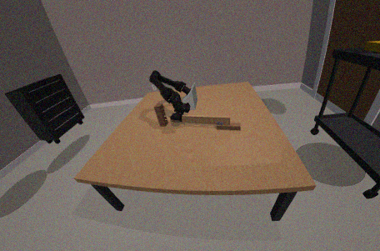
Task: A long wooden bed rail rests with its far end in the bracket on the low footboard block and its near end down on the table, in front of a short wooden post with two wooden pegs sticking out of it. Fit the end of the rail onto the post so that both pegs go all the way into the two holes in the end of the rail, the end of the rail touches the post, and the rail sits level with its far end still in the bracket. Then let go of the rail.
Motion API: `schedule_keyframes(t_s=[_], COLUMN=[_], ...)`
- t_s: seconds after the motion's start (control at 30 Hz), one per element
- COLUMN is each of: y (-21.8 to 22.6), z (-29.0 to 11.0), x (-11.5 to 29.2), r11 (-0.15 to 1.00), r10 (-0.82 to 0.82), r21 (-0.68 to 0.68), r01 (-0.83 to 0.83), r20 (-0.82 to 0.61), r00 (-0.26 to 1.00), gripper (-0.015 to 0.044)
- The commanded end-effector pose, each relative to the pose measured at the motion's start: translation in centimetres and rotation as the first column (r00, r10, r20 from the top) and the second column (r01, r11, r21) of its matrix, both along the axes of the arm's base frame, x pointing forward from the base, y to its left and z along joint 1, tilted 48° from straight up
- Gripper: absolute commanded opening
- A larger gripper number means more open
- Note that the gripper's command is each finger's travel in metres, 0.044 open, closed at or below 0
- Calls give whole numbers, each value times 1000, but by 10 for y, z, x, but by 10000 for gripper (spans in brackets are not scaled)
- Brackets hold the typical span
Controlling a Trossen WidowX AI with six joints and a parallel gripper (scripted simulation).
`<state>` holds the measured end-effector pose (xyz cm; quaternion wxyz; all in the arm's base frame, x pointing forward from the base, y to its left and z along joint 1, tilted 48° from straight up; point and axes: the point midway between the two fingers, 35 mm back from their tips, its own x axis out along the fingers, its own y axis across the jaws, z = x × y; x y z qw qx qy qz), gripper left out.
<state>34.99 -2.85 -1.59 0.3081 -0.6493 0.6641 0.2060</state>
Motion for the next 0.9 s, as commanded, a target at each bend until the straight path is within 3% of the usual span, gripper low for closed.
schedule_keyframes(t_s=[0.0, 0.87], y=[1, -5], z=[4, 10], x=[1, 0], r11=[1000, 1000], r10=[5, 5], r21=[1, 1], r01=[-5, -5], r20=[6, 6], r00=[1000, 1000], gripper=[0, 0])
